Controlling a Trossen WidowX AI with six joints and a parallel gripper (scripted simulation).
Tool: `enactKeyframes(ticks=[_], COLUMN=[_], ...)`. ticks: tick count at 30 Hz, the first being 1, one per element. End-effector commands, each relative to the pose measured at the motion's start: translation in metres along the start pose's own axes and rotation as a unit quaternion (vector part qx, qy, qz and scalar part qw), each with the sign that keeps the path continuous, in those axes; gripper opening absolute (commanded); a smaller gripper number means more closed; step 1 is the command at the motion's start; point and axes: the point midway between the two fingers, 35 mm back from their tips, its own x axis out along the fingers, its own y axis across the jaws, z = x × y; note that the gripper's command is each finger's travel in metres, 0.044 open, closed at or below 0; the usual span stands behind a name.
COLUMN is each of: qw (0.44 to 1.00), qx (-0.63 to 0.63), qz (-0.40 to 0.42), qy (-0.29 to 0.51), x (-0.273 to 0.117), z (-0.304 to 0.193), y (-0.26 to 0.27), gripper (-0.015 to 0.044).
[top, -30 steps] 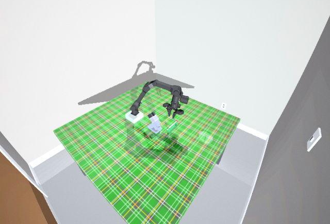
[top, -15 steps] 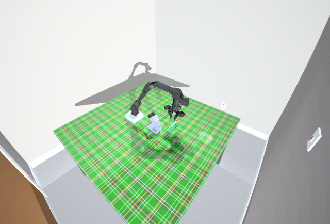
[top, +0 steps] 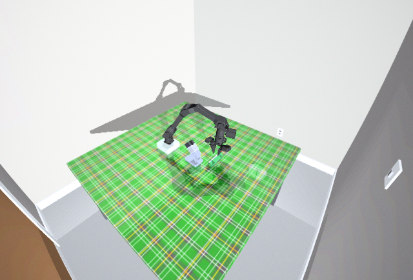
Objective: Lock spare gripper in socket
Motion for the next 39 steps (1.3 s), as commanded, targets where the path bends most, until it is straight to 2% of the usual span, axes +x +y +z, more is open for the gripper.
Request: enactKeyframes(ticks=[1,33,39], qw=[1.0,1.0,1.0], qx=[-0.001,-0.001,-0.001], qz=[0.004,0.004,0.004], qy=[-0.001,-0.001,-0.001], x=[0.007,0.053,0.053], z=[0.002,0.016,0.016], y=[0.002,0.004,0.004], gripper=[0.018,0.018,0.0023])
